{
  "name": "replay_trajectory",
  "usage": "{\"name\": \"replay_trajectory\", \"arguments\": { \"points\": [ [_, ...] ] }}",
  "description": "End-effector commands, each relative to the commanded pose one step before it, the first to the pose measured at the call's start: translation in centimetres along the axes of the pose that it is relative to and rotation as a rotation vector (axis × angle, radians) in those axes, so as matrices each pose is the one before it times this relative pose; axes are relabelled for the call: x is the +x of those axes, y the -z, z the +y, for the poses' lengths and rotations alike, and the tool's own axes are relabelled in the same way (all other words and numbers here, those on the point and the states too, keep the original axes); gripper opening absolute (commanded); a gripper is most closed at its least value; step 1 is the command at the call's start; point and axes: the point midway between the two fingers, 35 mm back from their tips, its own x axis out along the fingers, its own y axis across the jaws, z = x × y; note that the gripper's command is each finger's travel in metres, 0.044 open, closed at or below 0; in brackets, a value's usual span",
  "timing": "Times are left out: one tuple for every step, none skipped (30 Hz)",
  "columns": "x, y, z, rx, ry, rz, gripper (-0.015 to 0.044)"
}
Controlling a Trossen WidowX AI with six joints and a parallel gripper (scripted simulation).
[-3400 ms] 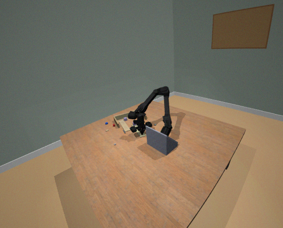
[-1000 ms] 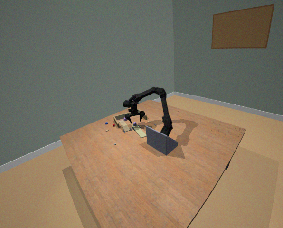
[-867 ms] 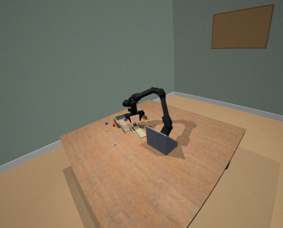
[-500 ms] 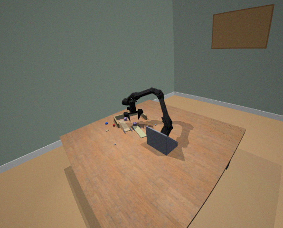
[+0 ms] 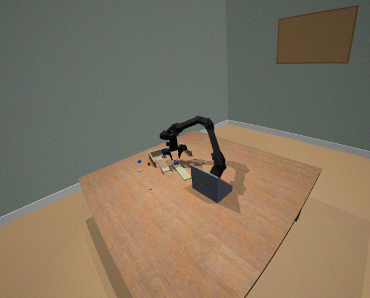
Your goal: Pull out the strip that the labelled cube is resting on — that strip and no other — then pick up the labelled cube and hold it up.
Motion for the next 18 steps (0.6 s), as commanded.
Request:
{"name": "replay_trajectory", "arguments": {
  "points": [
    [0.848,0.035,-0.021,-0.0062,0.00440,-0.00162,0.0250],
    [0.164,0.001,-0.002,0.0000,0.00006,-0.00004,0.0250],
    [0.163,0.002,-0.003,0.0000,0.00007,-0.00004,0.0250],
    [0.163,0.003,-0.003,0.0000,0.00008,-0.00004,0.0250],
    [0.163,0.003,-0.004,0.0000,0.00009,-0.00004,0.0250],
    [0.163,0.004,-0.004,0.0000,0.00010,-0.00004,0.0250],
    [0.163,0.004,-0.005,0.0000,0.00010,-0.00004,0.0250],
    [0.163,0.005,-0.006,0.0000,0.00011,-0.00005,0.0250],
    [0.162,0.006,-0.006,0.0000,0.00012,-0.00005,0.0250],
    [0.162,0.006,-0.007,0.0000,0.00013,-0.00005,0.0250],
    [0.162,0.007,-0.007,0.0000,0.00013,-0.00005,0.0250],
    [0.162,0.007,-0.008,0.0000,0.00014,-0.00005,0.0250],
    [0.162,0.008,-0.008,0.0000,0.00015,-0.00005,0.0250],
    [0.162,0.009,-0.009,0.0000,0.00016,-0.00005,0.0250],
    [0.161,0.009,-0.010,0.0000,0.00017,-0.00006,0.0250],
    [0.161,0.010,-0.010,0.0000,0.00017,-0.00006,0.0250],
    [0.130,0.008,-0.009,0.0000,0.00015,-0.00005,0.0250],
    [0.078,0.005,-0.005,0.0000,0.00009,-0.00003,0.0250]
  ]
}}
